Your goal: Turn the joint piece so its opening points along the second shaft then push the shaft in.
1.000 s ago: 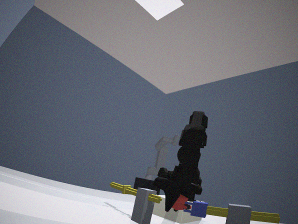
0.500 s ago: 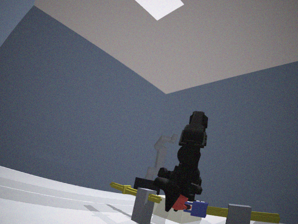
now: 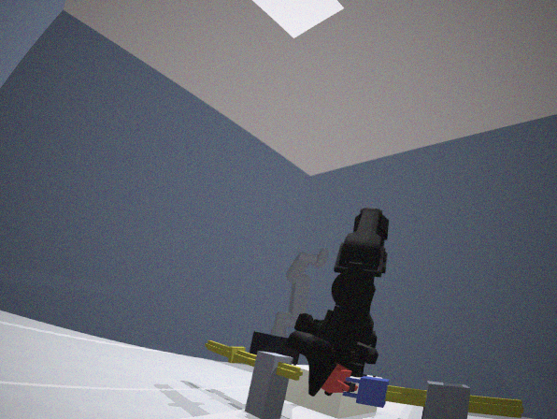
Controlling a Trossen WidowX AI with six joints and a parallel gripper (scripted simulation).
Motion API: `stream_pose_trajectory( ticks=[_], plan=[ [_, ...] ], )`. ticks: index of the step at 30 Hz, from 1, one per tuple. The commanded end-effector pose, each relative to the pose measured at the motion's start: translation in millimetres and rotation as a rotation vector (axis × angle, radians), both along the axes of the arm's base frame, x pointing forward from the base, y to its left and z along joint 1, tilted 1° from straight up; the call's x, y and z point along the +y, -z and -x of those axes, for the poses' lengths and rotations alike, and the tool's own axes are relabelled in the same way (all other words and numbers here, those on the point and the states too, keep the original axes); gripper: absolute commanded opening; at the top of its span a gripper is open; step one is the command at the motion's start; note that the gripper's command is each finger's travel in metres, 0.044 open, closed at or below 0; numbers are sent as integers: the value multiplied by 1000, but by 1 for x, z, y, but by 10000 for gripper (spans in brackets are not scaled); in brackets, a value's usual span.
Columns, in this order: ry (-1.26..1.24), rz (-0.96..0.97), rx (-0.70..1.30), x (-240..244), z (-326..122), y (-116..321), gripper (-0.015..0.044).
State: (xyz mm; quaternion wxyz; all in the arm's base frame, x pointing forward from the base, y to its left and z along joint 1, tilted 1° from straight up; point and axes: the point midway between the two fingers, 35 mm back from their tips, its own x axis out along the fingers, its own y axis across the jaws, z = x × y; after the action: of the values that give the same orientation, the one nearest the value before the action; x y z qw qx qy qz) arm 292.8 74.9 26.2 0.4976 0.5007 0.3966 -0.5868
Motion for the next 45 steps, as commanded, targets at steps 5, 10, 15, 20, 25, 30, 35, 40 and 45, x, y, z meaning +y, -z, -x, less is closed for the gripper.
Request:
stream_pose_trajectory(
  ticks=[5,10,15,20,25,30,35,40,45],
  plan=[
    [-2,-3,1,0,0,0,182],
    [-2,-3,1,0,0,0,182],
    [-2,-3,1,0,0,0,182],
    [-2,-3,1,0,0,0,182],
    [-2,-3,1,0,0,0,182],
    [0,0,0,0,0,0,147],
    [0,0,0,0,0,0,121],
    [0,0,0,0,0,0,0],
    [-1,-4,-1,0,0,0,0]
  ],
)
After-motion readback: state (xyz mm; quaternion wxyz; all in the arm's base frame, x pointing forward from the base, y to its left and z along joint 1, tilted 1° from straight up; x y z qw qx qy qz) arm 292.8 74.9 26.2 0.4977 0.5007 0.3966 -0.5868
